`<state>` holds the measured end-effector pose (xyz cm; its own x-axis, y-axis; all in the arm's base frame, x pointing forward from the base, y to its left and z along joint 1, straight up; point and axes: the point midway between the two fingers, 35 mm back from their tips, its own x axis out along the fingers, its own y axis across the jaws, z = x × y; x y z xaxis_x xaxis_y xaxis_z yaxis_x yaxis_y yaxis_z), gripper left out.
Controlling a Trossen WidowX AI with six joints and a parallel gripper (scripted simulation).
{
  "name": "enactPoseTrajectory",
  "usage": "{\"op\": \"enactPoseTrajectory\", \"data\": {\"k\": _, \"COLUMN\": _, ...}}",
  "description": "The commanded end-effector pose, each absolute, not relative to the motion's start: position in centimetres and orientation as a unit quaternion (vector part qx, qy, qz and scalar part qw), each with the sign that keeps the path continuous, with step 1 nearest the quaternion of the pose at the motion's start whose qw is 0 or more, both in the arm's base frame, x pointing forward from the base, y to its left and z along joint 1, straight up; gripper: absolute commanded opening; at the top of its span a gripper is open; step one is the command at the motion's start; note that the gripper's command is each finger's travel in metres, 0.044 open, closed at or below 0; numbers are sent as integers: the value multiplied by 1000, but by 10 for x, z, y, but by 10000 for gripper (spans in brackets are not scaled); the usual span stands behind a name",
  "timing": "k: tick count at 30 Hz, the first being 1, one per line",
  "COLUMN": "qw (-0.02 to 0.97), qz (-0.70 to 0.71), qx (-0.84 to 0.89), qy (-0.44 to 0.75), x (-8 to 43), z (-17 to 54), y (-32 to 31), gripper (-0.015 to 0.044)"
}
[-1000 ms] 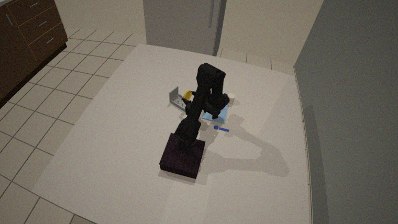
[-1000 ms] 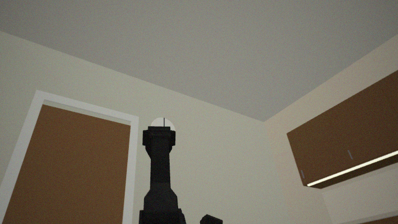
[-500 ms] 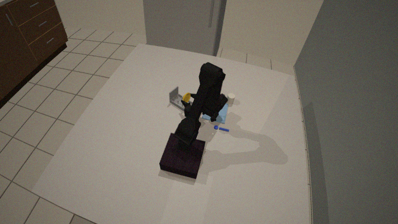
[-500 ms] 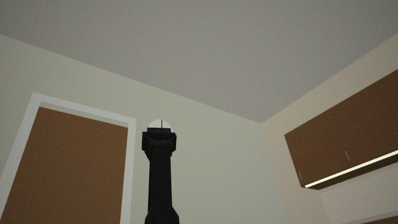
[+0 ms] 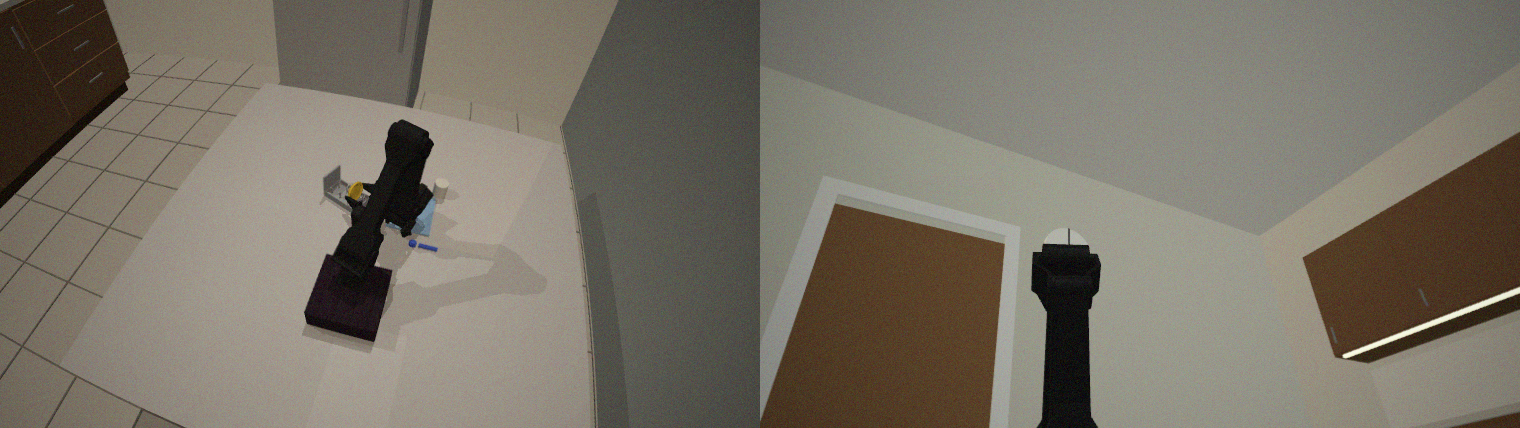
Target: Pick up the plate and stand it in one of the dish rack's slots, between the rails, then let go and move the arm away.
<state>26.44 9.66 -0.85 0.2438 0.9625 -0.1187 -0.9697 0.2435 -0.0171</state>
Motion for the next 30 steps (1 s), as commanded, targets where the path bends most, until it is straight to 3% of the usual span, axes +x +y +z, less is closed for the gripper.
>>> {"op": "enactPoseTrajectory", "data": {"k": 1, "qw": 787, "qz": 614, "qx": -42, "qy": 43, "x": 264, "z": -8, "y": 97, "gripper": 0}}
{"op": "enactPoseTrajectory", "data": {"k": 4, "qw": 787, "qz": 614, "qx": -42, "qy": 43, "x": 264, "z": -8, "y": 97, "gripper": 0}}
{"op": "enactPoseTrajectory", "data": {"k": 19, "qw": 787, "qz": 613, "qx": -43, "qy": 42, "x": 264, "z": -8, "y": 97, "gripper": 394}}
{"op": "enactPoseTrajectory", "data": {"k": 25, "qw": 787, "qz": 614, "qx": -43, "qy": 42, "x": 265, "z": -7, "y": 96, "gripper": 400}}
{"op": "enactPoseTrajectory", "data": {"k": 30, "qw": 786, "qz": 616, "qx": -44, "qy": 40, "x": 272, "z": 37, "y": 95, "gripper": 400}}
